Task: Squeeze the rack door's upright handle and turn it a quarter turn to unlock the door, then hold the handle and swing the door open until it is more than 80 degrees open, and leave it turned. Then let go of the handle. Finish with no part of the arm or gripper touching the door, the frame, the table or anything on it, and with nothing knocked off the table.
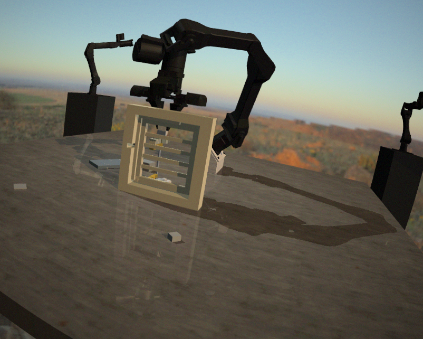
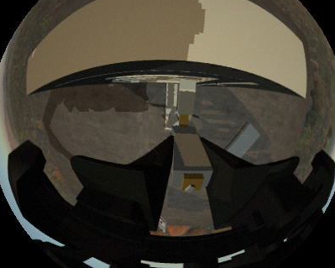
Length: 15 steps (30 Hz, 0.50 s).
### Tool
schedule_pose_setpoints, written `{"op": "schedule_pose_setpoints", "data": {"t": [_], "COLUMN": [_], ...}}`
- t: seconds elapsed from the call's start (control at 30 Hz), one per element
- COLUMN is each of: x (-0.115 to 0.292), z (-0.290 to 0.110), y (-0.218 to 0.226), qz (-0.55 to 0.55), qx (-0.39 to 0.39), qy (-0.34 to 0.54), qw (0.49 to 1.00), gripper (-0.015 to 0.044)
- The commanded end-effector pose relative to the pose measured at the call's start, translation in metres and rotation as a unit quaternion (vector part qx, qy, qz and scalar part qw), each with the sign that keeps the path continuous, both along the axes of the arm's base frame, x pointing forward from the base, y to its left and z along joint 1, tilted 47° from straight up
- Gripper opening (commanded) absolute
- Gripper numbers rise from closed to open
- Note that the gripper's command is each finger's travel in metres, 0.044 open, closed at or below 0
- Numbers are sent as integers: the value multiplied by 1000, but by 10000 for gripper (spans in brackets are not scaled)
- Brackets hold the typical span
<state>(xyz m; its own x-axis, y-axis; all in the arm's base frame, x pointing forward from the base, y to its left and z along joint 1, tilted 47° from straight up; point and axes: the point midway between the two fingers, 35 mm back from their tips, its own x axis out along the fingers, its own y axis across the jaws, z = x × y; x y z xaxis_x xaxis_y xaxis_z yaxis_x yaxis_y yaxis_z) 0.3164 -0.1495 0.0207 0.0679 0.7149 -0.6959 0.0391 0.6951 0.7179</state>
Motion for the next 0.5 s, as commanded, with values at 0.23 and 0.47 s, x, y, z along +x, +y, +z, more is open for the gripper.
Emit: {"op": "schedule_pose_setpoints", "data": {"t": [0.23, 0.47], "x": [0, 0], "z": [0, 0], "y": [0, 0], "qz": [-77, -195], "qx": [8, 19], "qy": [81, 201], "qw": [994, 960], "gripper": [11, 11]}}
